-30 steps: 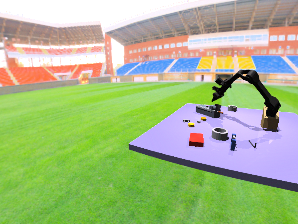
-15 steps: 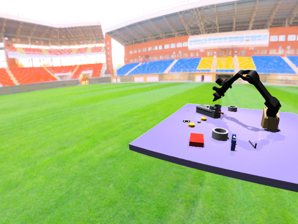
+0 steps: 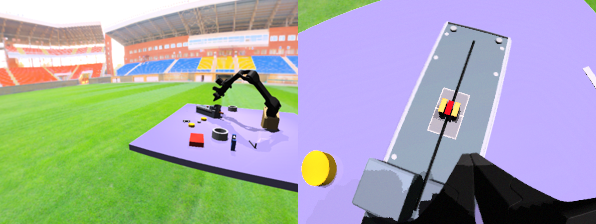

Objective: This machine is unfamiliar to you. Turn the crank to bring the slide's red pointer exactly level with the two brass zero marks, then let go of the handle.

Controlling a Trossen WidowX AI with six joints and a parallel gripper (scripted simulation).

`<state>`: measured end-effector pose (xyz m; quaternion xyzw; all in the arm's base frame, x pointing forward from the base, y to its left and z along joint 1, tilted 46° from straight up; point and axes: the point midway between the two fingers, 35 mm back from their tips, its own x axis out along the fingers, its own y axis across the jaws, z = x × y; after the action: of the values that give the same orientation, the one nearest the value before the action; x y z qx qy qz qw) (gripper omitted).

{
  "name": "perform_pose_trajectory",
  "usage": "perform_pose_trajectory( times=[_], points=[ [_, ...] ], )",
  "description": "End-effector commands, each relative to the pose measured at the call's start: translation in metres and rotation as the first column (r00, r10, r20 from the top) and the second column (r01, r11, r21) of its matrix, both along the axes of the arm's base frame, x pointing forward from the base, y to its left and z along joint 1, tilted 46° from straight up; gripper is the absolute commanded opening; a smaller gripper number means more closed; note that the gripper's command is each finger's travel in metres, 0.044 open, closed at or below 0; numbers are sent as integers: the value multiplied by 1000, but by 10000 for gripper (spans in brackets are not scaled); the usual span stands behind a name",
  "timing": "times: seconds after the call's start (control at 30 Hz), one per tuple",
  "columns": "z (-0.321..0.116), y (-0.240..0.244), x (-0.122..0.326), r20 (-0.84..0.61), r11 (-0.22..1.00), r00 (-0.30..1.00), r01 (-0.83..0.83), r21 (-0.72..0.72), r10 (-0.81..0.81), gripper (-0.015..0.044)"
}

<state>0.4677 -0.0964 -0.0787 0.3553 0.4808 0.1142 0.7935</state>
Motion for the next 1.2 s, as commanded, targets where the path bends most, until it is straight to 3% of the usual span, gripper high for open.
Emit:
perform_pose_trajectory(
  times=[0.0,0.13,0.7,0.73,1.17],
  points=[
    [0,0,0,0,1000,1000,0,0,0,0],
    [0,0,0,0,1000,1000,0,0,0,0],
    [0,0,0,0,1000,1000,0,0,0,440],
    [0,0,0,0,1000,1000,0,0,0,440],
    [0,0,0,0,1000,1000,0,0,0,99]
  ],
)
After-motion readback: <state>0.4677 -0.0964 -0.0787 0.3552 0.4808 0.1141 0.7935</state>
